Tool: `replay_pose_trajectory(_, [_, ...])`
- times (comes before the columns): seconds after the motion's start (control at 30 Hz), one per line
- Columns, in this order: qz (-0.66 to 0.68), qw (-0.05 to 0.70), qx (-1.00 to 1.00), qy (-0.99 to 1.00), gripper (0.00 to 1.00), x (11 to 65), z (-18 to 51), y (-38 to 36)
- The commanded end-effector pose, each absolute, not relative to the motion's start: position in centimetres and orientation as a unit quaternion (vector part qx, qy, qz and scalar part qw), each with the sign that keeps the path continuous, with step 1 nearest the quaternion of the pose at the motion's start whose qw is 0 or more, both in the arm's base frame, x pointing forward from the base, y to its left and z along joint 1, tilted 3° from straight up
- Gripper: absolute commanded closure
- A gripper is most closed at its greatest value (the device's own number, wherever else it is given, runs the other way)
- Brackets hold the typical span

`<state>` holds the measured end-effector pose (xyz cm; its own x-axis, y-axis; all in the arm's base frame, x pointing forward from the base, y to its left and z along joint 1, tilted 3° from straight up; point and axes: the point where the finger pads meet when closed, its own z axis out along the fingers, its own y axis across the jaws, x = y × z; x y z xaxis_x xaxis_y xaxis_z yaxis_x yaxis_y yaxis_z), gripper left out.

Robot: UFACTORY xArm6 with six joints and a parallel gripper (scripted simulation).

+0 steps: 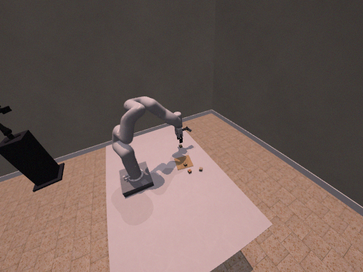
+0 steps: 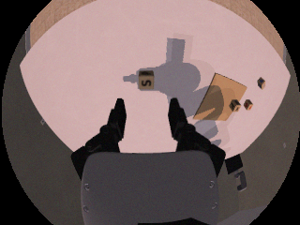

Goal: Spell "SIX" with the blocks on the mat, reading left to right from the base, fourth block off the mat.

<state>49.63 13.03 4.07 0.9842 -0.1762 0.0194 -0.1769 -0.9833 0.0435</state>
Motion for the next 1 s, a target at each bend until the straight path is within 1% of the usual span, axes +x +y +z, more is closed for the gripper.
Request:
replay_pose_trajectory(0.0, [0.010,0.022,0.996,-0.089,0.37,49.8,3.9,13.1])
replay_pose_trajectory(0.97, [0.010,0.022,0.996,-0.089,0.37,49.9,0.3,12.9])
